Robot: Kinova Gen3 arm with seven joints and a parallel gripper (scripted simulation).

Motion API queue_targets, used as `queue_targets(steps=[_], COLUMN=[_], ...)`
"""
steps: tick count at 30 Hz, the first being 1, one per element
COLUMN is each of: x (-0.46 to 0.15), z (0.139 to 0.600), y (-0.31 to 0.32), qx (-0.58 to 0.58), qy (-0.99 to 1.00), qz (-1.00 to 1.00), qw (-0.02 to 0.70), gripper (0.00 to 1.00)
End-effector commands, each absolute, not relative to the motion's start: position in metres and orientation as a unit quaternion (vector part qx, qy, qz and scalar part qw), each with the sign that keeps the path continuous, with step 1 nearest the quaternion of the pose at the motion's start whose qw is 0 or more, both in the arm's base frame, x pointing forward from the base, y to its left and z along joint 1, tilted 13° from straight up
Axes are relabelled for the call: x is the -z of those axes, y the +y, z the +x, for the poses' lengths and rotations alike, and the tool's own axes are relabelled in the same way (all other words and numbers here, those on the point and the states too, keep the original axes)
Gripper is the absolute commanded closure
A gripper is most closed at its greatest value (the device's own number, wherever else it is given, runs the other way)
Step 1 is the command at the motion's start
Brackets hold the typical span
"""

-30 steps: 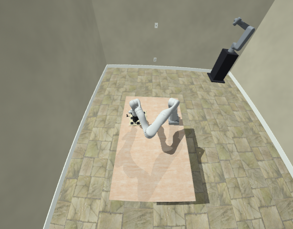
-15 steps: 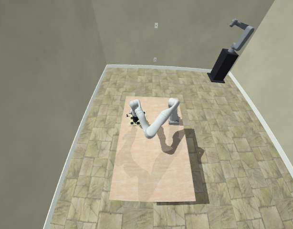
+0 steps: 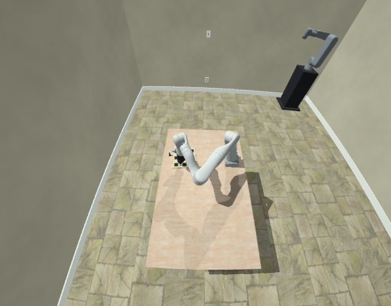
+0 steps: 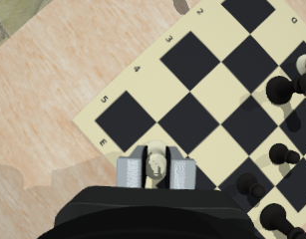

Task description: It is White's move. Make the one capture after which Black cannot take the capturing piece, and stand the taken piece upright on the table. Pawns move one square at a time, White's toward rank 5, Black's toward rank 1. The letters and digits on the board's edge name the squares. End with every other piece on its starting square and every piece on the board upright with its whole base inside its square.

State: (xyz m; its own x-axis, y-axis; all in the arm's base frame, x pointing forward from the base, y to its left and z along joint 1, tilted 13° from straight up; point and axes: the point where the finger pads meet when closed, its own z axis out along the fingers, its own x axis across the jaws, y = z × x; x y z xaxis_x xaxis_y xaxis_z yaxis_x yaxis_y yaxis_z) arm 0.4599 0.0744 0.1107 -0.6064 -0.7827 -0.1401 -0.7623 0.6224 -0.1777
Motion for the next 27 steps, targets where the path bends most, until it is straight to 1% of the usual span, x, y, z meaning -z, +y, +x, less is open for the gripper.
queue_targets(steps=[1,27], x=[-0.1115,-0.1083], z=[0.4601,0.4609], y=[0.0746,0.0746], qx=[0.05,0.05], qy=[0.895,0.895], qz=[-0.432,-0.432], qw=[0.103,0.103], gripper=[1.0,1.0])
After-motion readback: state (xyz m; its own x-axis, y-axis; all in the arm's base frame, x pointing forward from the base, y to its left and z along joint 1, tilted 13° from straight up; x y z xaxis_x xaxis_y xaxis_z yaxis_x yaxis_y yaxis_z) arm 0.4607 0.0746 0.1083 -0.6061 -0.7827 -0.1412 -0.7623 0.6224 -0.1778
